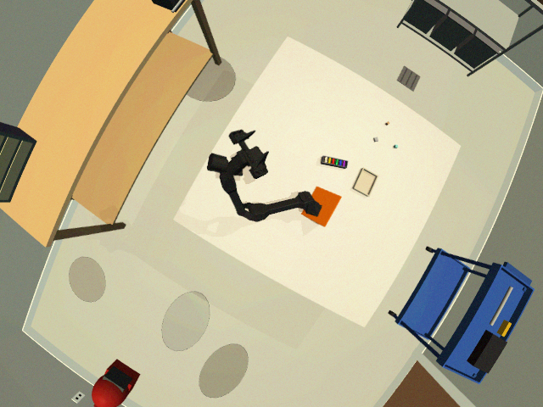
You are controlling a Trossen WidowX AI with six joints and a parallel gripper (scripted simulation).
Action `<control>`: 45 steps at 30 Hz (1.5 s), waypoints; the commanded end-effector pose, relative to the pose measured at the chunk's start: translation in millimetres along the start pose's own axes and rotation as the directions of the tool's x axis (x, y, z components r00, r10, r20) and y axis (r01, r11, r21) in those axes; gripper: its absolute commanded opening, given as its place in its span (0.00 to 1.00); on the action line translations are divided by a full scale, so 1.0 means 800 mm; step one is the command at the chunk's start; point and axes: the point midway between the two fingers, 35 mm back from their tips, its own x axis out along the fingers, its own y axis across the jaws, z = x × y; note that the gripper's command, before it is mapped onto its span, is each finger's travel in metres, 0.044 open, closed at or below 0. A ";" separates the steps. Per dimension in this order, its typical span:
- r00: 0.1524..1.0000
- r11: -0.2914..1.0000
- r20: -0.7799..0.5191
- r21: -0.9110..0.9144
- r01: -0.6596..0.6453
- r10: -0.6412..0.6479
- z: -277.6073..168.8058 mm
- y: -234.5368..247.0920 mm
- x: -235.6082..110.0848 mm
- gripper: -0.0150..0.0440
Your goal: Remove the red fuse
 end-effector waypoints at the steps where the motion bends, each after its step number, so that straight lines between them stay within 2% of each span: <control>1: 1.000 1.000 0.007 0.002 0.000 0.000 0.003 0.000 0.002 0.89; 7: 0.969 0.995 0.247 0.085 -0.047 0.025 0.096 -0.002 0.063 0.62; 12: 0.878 0.975 0.473 0.156 -0.160 0.069 0.191 0.008 0.104 0.40; 18: 0.678 0.901 0.721 0.189 -0.389 0.141 0.314 0.036 0.128 0.38; 23: 0.437 0.768 0.877 0.137 -0.625 0.199 0.414 0.068 0.123 0.38; 30: 0.025 0.427 0.971 -0.082 -0.901 0.238 0.535 0.120 0.080 0.38; 34: -0.262 0.097 0.940 -0.288 -0.953 0.217 0.597 0.158 0.034 0.38; 37: -0.456 -0.179 0.875 -0.428 -0.886 0.165 0.632 0.182 -0.007 0.38; 40: -0.617 -0.448 0.783 -0.523 -0.725 0.083 0.656 0.201 -0.048 0.38; 43: -0.712 -0.633 0.702 -0.551 -0.545 0.001 0.671 0.199 -0.077 0.38; 45: -0.718 -0.645 0.696 -0.551 -0.529 -0.005 0.672 0.199 -0.079 0.38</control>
